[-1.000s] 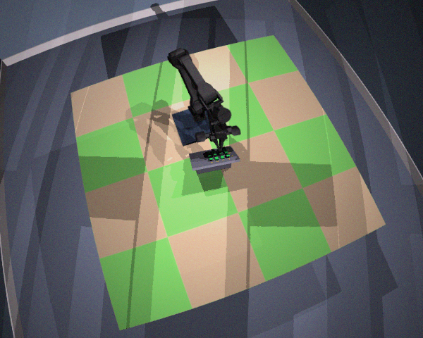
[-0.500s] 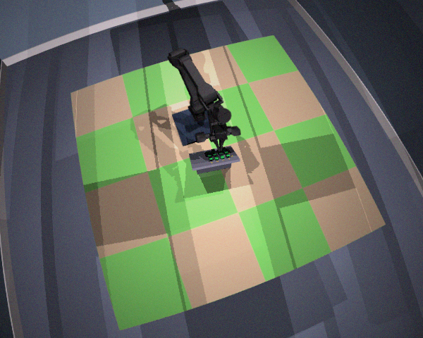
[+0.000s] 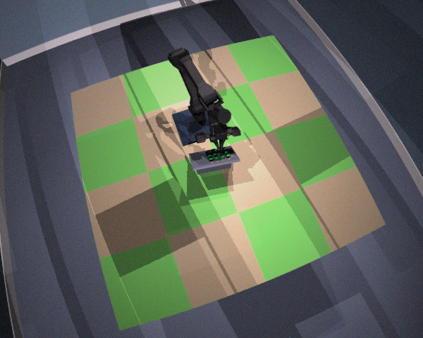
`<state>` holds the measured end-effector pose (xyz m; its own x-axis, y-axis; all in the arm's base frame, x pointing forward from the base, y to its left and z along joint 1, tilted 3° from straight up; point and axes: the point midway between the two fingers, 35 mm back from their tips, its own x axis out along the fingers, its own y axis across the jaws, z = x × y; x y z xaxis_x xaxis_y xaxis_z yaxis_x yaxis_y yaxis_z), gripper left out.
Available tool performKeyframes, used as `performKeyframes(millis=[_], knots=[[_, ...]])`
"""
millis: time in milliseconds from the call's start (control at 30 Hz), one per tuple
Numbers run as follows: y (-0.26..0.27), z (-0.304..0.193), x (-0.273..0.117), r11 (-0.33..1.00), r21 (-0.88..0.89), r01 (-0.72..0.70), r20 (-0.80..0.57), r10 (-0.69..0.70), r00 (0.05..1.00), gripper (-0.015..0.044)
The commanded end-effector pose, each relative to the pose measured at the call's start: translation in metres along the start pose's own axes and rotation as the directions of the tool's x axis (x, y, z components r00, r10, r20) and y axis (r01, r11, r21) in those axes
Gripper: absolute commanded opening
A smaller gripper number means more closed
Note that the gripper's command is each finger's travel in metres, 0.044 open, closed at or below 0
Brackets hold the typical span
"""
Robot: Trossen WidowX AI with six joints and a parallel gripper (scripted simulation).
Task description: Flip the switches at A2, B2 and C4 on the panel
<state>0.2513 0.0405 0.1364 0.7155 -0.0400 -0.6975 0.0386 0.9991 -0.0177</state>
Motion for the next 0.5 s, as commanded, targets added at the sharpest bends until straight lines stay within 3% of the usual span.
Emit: performKeyframes(millis=[0, 333, 467], knots=[[0.001, 0.000, 0.001, 1.000, -0.006, -0.003, -0.001, 0.003, 1.000, 0.0000], [0.001, 0.000, 0.003, 1.000, -0.006, -0.003, -0.001, 0.003, 1.000, 0.0000], [0.003, 0.000, -0.030, 1.000, -0.003, -0.001, 0.008, 0.001, 1.000, 0.0000]])
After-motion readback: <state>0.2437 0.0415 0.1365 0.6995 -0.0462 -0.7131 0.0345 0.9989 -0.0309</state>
